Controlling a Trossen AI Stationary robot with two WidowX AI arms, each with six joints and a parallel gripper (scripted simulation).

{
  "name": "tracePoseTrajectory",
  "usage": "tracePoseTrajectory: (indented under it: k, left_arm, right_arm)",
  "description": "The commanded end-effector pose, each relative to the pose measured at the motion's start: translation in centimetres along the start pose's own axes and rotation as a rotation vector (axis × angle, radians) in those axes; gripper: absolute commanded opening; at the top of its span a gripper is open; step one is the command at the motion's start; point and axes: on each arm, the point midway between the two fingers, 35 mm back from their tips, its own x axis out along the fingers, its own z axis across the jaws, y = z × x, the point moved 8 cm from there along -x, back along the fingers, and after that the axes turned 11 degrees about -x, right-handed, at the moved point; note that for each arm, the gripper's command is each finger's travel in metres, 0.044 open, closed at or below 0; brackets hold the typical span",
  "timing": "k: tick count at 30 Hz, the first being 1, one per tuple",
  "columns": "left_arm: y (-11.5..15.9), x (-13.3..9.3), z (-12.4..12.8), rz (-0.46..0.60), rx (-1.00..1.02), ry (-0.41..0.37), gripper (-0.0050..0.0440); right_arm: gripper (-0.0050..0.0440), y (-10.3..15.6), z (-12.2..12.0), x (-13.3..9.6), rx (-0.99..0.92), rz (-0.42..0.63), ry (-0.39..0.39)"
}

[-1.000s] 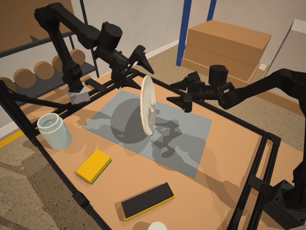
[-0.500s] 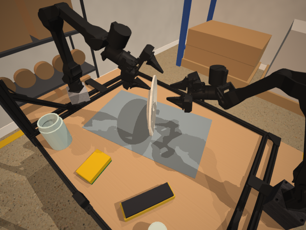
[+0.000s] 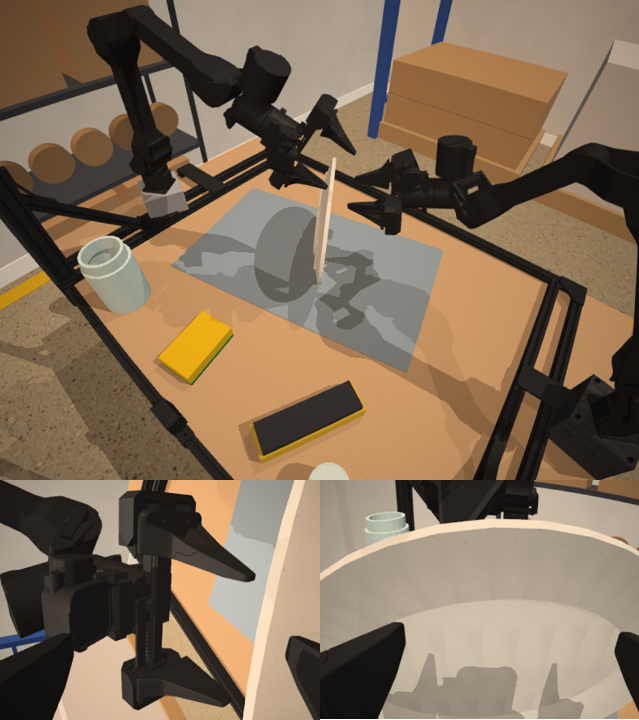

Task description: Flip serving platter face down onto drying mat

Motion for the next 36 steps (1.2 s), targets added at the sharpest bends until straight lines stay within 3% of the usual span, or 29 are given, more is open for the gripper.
tracePoseTrajectory:
  k: [1, 15, 27, 30, 36]
  left_arm:
    - [-0.1, 1.0, 0.3, -0.001, 0.006, 0.004, 0.044]
    - [-0.3, 3.1, 1.1, -0.001, 0.006, 0.004, 0.044]
    - [-0.3, 3.0, 0.9, -0.001, 0.005, 0.007, 0.044]
    - [-0.9, 1.7, -0.8, -0.002, -0.003, 0.032, 0.044]
    - [-1.6, -3.3, -7.8, 0.002, -0.021, 0.118, 0.044]
  right_arm:
    - [0.044, 0.0, 0.0, 0.0, 0.005, -0.003, -0.004]
    - [0.044, 0.0, 0.0, 0.0, 0.005, -0.003, -0.004]
    - [0.044, 0.0, 0.0, 0.0, 0.005, -0.003, -0.004]
    - [0.044, 0.0, 0.0, 0.0, 0.005, -0.003, -0.004]
    - [0.044, 0.0, 0.0, 0.0, 0.005, -0.003, -0.004]
